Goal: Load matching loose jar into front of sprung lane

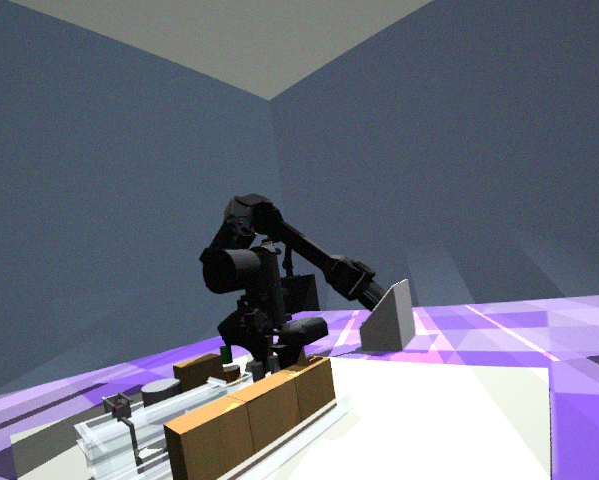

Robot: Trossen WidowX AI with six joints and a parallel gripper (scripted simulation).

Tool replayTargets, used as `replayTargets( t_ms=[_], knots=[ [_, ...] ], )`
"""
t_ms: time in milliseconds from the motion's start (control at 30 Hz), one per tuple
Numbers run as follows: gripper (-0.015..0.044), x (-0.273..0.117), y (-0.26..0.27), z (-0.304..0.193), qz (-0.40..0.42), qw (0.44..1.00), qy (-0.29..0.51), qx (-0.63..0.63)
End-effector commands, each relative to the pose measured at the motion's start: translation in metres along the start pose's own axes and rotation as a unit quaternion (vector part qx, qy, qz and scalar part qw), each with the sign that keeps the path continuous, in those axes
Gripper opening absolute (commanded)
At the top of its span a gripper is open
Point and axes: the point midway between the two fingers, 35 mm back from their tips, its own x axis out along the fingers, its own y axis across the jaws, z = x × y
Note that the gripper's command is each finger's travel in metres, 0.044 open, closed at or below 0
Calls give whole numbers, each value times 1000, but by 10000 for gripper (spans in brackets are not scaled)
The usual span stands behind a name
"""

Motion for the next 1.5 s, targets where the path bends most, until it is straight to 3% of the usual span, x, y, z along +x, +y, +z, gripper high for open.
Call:
replayTargets(
  t_ms=[0, 1433, 1467],
  knots=[
    [0, 0, -2, 2, -4, 1000, -4, 3],
    [0, 0, 0, -6, -4, 1000, -4, 3],
    [26, 0, 0, -6, -4, 1000, -4, 3]
  ],
)
